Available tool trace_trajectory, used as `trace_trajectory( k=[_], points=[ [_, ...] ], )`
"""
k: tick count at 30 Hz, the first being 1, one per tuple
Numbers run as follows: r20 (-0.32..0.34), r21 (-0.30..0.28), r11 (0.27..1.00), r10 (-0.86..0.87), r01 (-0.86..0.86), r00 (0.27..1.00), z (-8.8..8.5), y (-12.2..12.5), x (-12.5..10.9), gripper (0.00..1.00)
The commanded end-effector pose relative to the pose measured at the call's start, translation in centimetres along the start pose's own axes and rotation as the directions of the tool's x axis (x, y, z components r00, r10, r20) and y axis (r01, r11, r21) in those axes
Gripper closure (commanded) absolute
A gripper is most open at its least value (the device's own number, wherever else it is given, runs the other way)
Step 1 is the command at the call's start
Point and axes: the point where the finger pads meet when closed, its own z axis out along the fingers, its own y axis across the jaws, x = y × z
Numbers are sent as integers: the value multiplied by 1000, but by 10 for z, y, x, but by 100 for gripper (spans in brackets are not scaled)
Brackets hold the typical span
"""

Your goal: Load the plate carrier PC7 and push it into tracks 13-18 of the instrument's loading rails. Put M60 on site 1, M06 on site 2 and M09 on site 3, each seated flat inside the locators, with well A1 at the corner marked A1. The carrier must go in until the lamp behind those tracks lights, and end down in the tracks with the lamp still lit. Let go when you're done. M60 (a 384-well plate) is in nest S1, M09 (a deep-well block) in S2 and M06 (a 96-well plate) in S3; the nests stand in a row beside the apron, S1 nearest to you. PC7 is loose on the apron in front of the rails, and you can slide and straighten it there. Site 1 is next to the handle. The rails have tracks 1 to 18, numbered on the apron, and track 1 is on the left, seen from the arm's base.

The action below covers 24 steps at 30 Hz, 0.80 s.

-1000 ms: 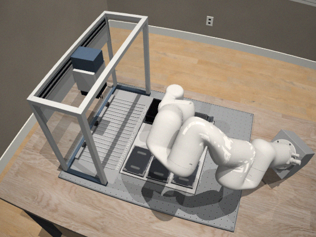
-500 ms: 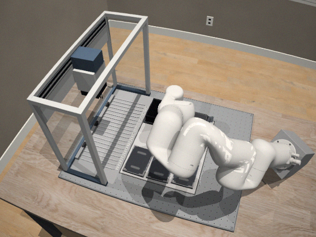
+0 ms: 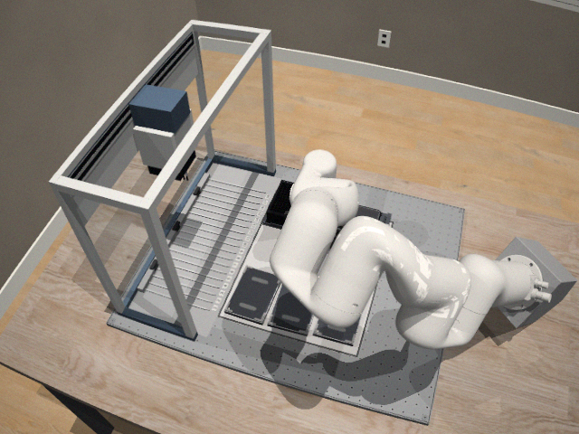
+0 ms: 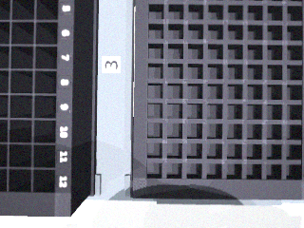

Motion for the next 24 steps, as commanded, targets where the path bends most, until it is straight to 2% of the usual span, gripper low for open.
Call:
trace_trajectory(
  k=[1,24],
  points=[
    [-1,2,1000,-1,1,1000,-10,-1,0,0],
    [-2,2,1000,-1,1,1000,-44,-1,0,0]
  ],
)
